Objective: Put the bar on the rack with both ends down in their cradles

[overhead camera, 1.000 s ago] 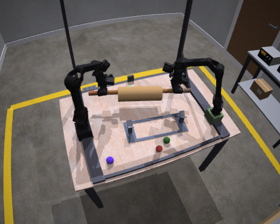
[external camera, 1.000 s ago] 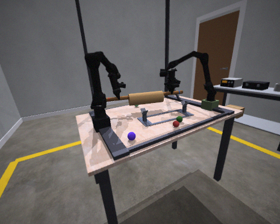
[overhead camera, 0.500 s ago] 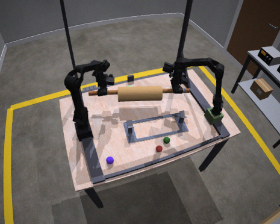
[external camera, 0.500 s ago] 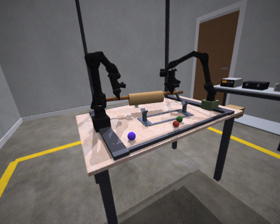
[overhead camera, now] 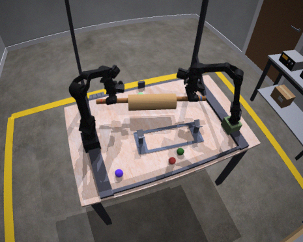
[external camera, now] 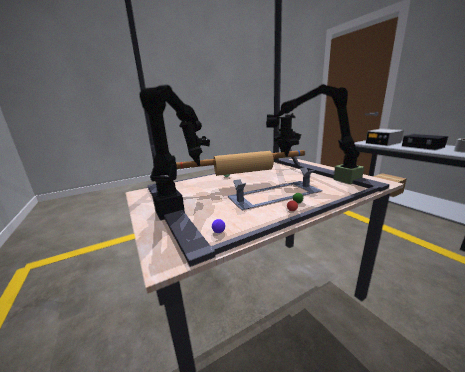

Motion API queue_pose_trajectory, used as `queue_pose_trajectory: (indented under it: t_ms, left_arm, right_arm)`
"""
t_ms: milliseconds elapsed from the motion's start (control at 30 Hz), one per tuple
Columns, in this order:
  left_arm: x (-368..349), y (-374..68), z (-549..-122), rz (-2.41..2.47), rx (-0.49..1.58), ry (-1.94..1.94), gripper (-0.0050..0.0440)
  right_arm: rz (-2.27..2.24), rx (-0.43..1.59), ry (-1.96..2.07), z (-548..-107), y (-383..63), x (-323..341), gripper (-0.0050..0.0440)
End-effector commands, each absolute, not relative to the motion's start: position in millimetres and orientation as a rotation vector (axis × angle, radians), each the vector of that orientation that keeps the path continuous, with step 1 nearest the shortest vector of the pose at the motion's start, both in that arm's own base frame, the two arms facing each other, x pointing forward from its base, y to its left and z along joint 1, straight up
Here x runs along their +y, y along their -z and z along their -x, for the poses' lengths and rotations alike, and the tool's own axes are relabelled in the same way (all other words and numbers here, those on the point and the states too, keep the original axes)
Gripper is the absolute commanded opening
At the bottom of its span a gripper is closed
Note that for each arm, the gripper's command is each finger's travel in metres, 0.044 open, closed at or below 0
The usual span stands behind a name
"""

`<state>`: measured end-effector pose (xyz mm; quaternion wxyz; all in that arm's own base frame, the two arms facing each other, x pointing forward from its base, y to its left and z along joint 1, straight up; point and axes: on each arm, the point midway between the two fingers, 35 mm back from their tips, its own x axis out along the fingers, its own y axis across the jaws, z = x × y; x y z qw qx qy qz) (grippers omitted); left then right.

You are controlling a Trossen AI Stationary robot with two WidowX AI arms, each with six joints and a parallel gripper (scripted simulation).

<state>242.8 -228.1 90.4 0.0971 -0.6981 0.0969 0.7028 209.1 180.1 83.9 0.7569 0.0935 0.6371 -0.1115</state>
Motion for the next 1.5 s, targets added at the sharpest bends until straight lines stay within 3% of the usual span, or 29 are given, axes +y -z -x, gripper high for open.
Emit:
queue_pose_trajectory:
  t_ms: [0,1467]
  left_arm:
    - [-225,-107,-240,2.109,0.324,-2.059,0.0050]
    - [-149,-129,-221,2.142,0.245,-2.091,0.0050]
  right_arm:
    - [-0.232,1.368,0.208,-209,-97,178,0.0050]
    - [-0.180,1.359,0.159,-220,-123,72,0.0050]
